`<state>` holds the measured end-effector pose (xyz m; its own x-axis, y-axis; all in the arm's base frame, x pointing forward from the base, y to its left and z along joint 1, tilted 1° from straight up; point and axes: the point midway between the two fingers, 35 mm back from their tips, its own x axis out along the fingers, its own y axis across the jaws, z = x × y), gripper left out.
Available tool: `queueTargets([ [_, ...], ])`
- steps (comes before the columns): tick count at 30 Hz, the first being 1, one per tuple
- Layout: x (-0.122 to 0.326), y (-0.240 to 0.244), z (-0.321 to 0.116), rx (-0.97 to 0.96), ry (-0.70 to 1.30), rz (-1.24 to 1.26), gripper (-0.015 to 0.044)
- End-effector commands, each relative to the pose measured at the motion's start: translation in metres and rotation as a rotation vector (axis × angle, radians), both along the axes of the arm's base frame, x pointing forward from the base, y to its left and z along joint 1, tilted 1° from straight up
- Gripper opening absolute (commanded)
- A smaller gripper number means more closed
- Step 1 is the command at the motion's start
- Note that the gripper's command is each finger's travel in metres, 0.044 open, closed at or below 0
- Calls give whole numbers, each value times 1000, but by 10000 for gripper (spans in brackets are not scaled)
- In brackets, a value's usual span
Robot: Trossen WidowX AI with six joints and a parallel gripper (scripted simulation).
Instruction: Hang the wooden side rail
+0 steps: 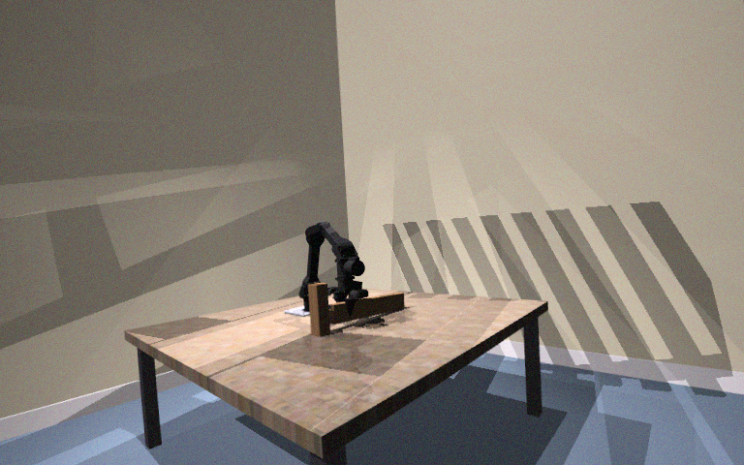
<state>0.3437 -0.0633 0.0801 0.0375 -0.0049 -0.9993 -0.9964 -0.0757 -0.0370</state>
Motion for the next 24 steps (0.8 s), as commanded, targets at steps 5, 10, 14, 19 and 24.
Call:
queueTargets([
  [5,1,-2,0,-4,-6,3,0],
  [10,0,-3,0,-4,-6,3,0],
  [14,0,-3,1,-4,-6,3,0],
  [19,0,-3,1,-4,-6,3,0],
  [24,0,-4,2,-4,-6,3,0],
])
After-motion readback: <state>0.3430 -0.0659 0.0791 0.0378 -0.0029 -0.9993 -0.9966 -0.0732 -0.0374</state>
